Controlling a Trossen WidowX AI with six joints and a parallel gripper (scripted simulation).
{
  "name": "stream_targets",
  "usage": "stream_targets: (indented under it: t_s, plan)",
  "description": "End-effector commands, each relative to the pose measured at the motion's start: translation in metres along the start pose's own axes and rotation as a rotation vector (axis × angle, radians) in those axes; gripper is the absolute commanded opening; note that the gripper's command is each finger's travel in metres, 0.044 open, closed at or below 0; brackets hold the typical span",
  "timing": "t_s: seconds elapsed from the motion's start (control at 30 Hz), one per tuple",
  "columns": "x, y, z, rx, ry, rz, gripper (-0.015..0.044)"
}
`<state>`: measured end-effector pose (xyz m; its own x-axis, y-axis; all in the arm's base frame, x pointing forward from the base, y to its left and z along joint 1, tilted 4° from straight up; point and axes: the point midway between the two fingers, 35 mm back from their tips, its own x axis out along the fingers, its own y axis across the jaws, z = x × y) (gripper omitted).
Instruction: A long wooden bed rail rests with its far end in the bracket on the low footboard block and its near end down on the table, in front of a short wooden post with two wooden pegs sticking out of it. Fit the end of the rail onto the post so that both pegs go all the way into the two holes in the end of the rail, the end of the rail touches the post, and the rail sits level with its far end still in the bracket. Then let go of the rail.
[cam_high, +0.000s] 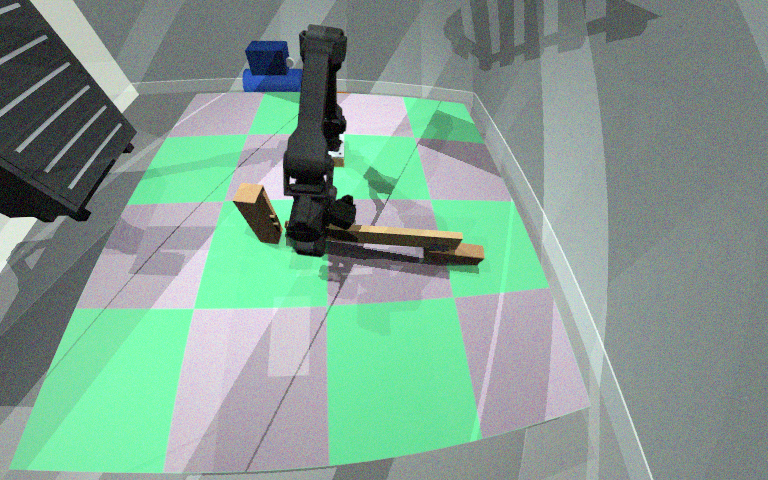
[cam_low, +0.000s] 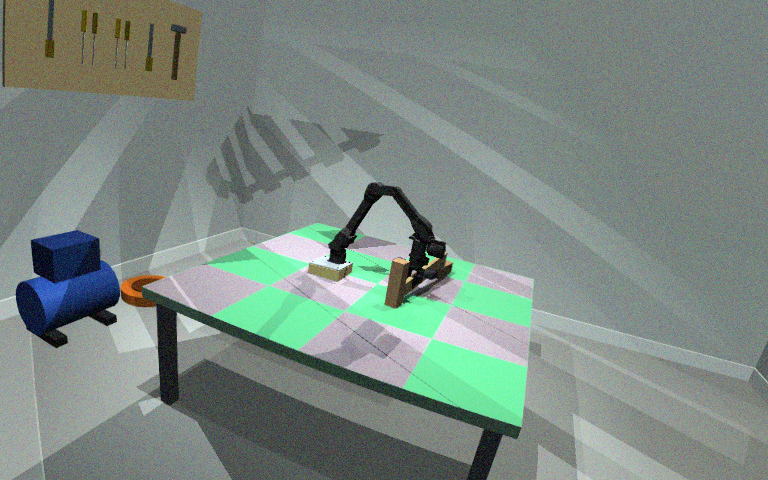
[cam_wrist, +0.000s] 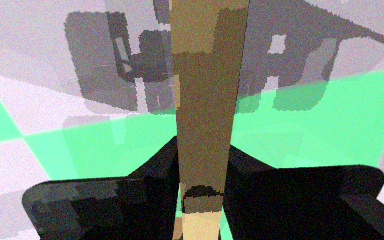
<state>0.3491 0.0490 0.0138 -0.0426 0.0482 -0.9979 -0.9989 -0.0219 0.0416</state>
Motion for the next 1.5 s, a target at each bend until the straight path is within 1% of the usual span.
stream_targets:
  t_s: [0.0, 1.47]
  plan:
    - [-0.008, -0.004, 0.001, -0.003, -0.008, -0.018, 0.0000]
    - [-0.030, -0.004, 0.001, -0.003, -0.008, -0.018, 0.0000]
